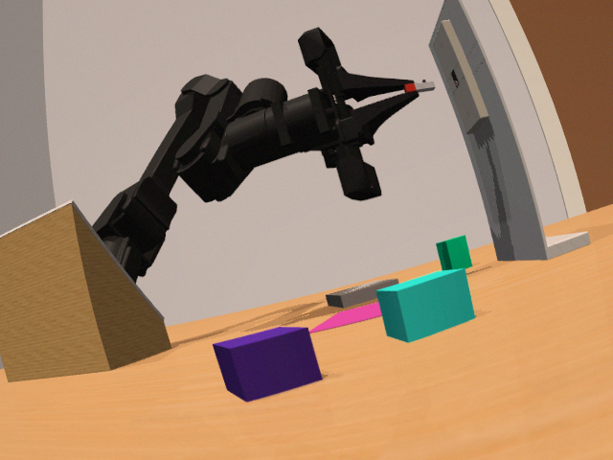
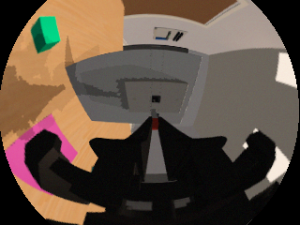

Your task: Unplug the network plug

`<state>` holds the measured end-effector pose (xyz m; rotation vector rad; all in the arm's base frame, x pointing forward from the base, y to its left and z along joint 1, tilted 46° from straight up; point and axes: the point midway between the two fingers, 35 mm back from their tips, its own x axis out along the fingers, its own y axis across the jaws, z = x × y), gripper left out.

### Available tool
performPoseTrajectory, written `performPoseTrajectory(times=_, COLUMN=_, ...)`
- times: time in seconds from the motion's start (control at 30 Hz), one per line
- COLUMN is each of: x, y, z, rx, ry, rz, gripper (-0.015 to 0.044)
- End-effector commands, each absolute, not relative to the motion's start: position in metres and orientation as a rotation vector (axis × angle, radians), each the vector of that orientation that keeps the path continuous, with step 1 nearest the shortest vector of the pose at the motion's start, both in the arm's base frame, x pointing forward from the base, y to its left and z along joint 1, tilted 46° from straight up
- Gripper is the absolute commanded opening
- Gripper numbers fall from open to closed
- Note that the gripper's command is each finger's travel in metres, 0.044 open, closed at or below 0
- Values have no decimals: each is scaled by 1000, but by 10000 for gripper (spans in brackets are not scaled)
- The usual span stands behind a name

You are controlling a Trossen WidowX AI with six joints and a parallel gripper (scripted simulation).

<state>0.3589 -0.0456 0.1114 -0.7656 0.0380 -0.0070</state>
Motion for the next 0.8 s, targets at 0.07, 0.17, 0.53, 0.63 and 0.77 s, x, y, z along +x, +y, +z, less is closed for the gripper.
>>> performPoseTrajectory(times=0.07, x=354, y=-47, z=111, rx=-770, ry=35, rz=-7, gripper=0)
performPoseTrajectory(times=0.17, x=353, y=-47, z=111, rx=-770, ry=35, rz=-7, gripper=0)
performPoseTrajectory(times=0.53, x=346, y=-49, z=109, rx=-770, ry=35, rz=-7, gripper=0)
performPoseTrajectory(times=0.63, x=344, y=-49, z=109, rx=-770, ry=36, rz=-7, gripper=0)
performPoseTrajectory(times=0.77, x=341, y=-50, z=108, rx=-771, ry=38, rz=-6, gripper=0)
